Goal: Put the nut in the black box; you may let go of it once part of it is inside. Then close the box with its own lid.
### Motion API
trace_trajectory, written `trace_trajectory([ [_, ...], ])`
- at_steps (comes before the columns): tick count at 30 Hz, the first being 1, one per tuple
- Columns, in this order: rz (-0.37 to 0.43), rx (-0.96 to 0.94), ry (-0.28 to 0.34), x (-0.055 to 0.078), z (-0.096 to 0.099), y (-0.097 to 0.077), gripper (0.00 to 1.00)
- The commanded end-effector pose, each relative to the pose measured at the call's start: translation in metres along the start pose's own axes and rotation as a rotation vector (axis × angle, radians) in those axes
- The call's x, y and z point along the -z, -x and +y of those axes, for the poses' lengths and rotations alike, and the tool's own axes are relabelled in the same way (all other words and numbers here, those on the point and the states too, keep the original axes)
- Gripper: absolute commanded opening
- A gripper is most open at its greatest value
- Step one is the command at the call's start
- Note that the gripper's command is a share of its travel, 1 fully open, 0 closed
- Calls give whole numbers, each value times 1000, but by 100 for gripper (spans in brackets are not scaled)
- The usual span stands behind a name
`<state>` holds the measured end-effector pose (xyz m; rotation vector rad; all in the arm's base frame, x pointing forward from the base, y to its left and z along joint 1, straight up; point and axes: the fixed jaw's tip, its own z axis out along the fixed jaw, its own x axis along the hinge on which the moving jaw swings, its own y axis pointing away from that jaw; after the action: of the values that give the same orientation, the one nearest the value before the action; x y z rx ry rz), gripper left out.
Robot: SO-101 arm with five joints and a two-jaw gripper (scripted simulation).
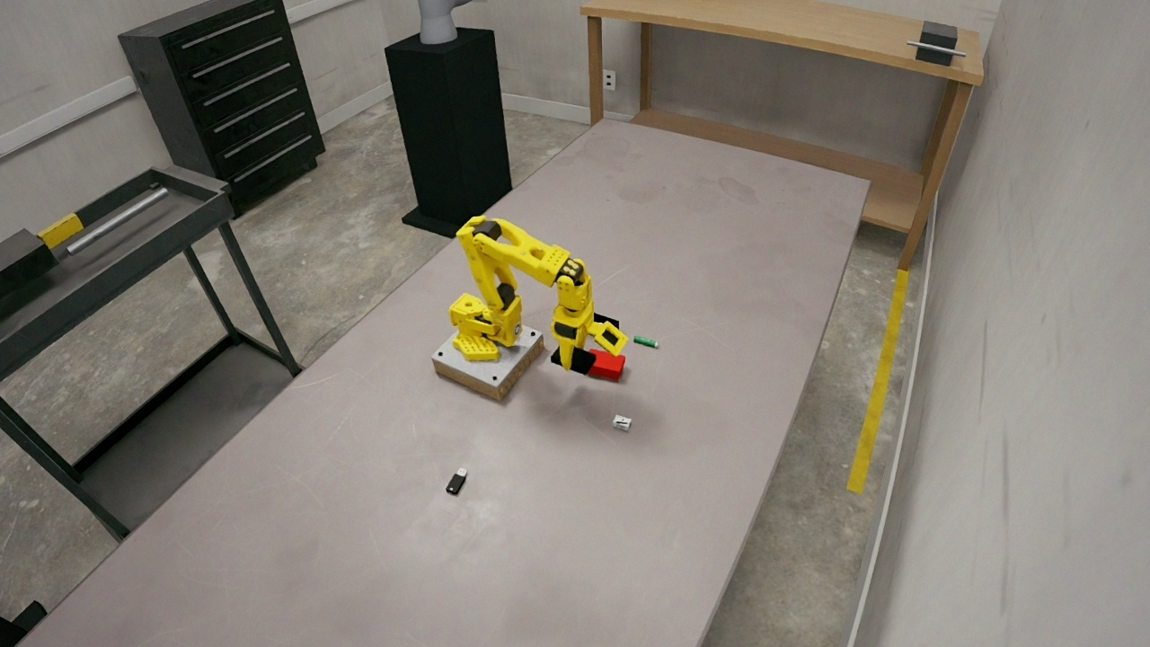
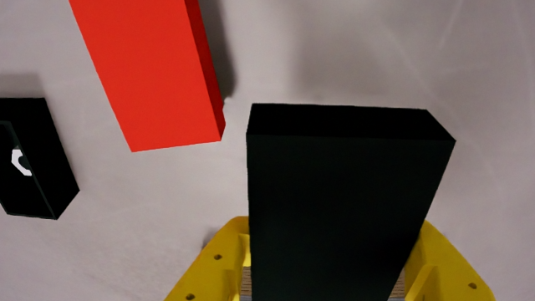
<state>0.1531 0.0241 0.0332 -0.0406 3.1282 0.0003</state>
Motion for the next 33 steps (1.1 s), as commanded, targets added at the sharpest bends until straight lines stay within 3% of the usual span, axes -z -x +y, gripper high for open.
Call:
trace_trajectory([
  [1, 9, -13, 0, -2, -1, -1, 20],
  [33, 9, -13, 0, -6, 1, -4, 20],
])
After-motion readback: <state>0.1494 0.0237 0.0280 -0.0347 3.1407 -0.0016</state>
